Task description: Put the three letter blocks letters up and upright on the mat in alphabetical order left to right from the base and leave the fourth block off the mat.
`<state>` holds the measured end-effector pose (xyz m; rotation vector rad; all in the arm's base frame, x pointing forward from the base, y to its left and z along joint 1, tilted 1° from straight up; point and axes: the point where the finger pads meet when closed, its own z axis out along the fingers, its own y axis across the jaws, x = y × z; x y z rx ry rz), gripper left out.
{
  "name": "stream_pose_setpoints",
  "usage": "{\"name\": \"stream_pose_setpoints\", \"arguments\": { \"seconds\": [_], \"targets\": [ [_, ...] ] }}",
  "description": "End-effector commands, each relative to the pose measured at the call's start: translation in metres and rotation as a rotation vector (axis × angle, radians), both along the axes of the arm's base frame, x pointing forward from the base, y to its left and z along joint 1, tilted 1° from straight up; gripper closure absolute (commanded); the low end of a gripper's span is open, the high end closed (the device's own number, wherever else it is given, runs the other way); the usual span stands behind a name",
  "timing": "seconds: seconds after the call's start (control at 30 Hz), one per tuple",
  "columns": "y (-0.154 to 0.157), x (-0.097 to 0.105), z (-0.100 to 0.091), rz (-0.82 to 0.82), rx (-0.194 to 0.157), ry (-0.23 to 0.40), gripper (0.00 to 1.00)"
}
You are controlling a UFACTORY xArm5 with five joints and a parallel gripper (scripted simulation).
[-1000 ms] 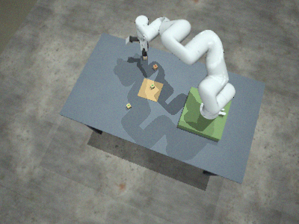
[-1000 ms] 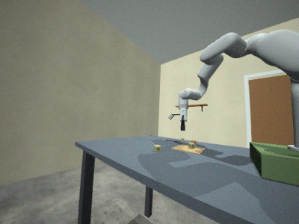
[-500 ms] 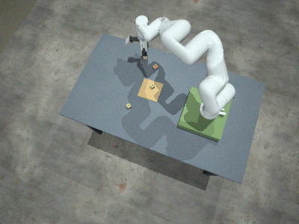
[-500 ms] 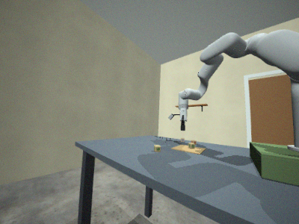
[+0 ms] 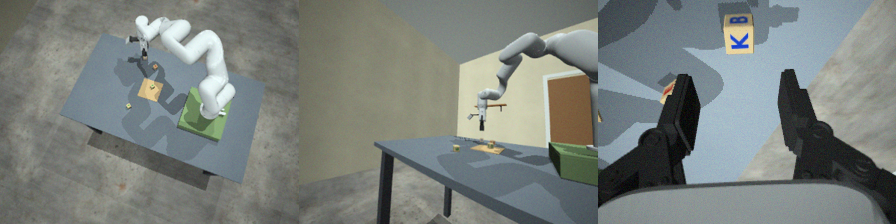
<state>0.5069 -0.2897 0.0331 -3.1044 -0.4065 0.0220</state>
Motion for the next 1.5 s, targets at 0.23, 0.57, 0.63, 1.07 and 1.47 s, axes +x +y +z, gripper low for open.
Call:
{"name": "stream_pose_setpoints", "arguments": {
  "seconds": [0.23, 0.57, 0.63, 1.07, 1.47],
  "targets": [
    [-0.001, 0.001, -0.004, 0.0, -0.002, -0.004, 0.37],
    [-0.001, 0.001, -0.018, 0.0, -0.002, -0.004, 0.37],
    [-0.001, 0.001, -0.021, 0.0, -0.002, -0.004, 0.37],
    [-0.001, 0.0, -0.038, 0.0, -0.002, -0.004, 0.37],
    [-0.001, 0.0, -0.047, 0.0, -0.002, -0.004, 0.37]
  ]
}}
